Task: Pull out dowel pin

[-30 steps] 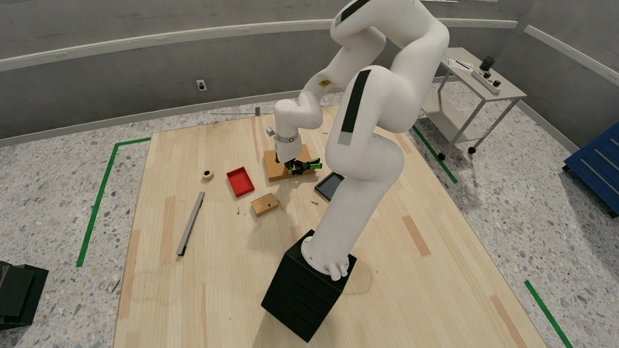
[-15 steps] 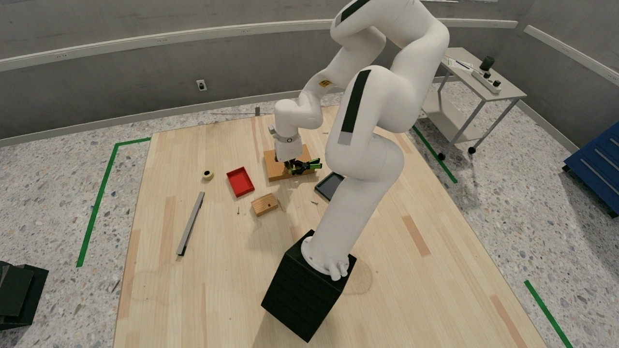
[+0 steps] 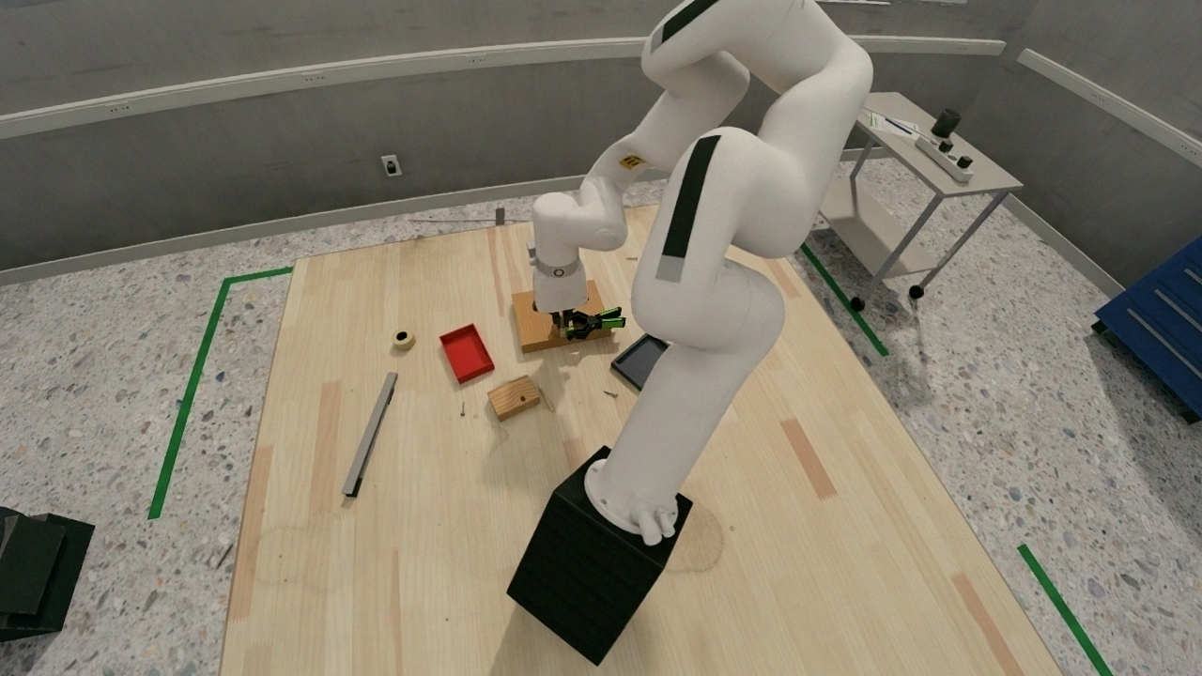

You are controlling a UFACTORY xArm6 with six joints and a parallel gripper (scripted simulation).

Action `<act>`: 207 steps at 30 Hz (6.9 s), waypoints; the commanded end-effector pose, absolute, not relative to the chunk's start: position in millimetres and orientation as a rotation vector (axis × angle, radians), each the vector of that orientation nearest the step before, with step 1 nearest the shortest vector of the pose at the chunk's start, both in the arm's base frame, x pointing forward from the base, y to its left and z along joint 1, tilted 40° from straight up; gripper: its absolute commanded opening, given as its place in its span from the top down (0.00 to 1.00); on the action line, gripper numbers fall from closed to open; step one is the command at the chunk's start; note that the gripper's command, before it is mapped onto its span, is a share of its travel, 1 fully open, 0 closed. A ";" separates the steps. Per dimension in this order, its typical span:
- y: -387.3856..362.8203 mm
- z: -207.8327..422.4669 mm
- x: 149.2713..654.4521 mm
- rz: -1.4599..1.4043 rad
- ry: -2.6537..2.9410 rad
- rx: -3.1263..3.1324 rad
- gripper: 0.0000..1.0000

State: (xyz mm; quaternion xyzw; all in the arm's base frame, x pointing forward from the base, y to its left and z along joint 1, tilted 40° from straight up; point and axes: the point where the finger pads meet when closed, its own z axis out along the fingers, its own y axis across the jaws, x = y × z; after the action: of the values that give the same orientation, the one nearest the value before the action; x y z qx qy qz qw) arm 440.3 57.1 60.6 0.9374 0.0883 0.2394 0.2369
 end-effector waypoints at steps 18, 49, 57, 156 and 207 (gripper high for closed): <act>57.9 61.6 440.8 0.755 -0.088 2.623 1.00; 58.1 62.0 440.6 0.876 -0.610 2.637 1.00; 58.4 62.4 440.3 0.876 -0.607 2.637 1.00; 59.3 64.1 439.2 0.464 0.866 2.355 1.00; 59.6 64.8 438.7 0.795 -0.248 2.637 1.00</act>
State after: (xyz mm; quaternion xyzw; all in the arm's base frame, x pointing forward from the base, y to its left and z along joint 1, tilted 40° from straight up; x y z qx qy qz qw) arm 438.2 58.8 63.9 0.9413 -0.0451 0.2678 0.2004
